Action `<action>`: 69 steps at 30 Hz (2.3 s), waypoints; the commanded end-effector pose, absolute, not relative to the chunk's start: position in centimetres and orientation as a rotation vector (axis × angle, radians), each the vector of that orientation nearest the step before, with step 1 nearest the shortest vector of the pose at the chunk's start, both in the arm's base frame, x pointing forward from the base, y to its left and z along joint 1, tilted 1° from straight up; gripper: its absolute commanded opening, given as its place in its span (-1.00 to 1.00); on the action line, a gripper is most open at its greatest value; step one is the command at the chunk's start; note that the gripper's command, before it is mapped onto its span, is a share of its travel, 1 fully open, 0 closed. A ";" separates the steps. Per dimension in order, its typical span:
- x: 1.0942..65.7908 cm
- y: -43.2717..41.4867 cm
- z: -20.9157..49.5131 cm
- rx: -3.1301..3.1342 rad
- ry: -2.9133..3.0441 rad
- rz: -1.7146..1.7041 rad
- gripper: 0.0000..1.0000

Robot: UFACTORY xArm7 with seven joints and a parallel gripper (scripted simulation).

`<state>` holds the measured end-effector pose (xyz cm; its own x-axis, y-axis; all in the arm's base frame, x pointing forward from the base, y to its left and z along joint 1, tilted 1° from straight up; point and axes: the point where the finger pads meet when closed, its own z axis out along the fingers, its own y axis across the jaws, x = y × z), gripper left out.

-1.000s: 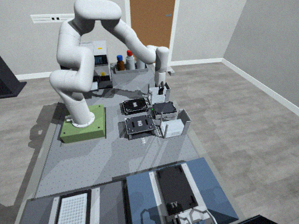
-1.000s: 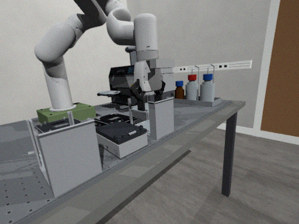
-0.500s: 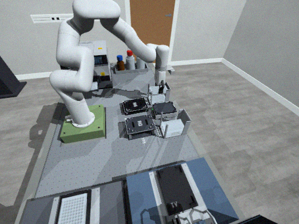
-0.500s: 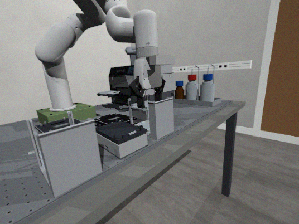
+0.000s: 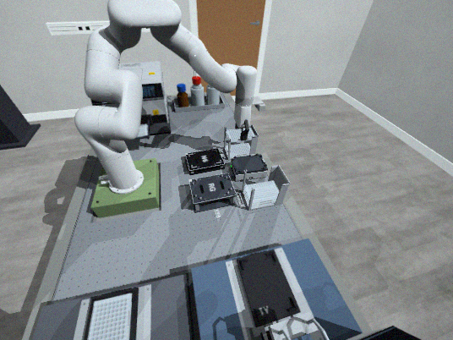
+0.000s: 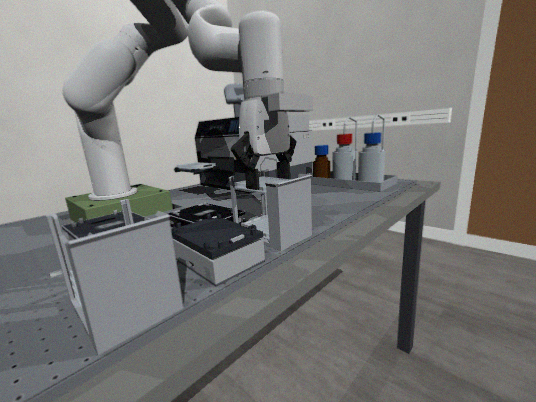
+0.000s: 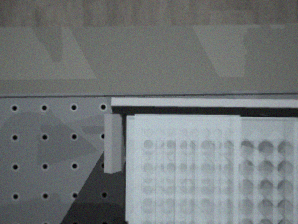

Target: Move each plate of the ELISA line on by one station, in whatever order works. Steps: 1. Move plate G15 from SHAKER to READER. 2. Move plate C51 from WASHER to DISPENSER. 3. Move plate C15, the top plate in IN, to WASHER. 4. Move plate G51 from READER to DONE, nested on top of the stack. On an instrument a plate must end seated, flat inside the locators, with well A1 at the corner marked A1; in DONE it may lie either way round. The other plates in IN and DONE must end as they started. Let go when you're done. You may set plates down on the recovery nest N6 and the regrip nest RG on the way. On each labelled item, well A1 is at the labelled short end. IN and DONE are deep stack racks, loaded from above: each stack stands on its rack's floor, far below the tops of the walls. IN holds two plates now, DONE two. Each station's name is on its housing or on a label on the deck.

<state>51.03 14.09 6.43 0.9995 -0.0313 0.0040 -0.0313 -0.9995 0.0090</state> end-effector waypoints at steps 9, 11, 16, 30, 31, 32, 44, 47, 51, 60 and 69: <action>51.2 14.1 7.3 3.133 -0.049 0.013 -1.00; 51.2 14.1 7.4 3.133 -0.049 0.013 -1.00; 51.2 14.1 7.7 3.133 -0.049 0.013 -1.00; 51.2 14.1 8.5 3.133 -0.049 0.013 -1.00; 51.2 14.1 8.6 3.133 -0.049 0.013 -1.00; 51.2 14.1 8.7 3.133 -0.049 0.013 -1.00; 51.2 14.1 9.3 3.133 -0.049 0.013 -1.00; 51.2 14.1 9.5 3.133 -0.049 0.013 -1.00; 51.2 14.1 9.7 3.133 -0.049 0.013 -1.00; 51.2 14.1 10.2 3.133 -0.049 0.013 -1.00; 51.2 14.1 11.0 3.133 -0.049 0.013 -1.00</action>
<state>51.03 14.12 10.71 0.9995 -0.0313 0.0045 -0.0313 -0.9995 0.0089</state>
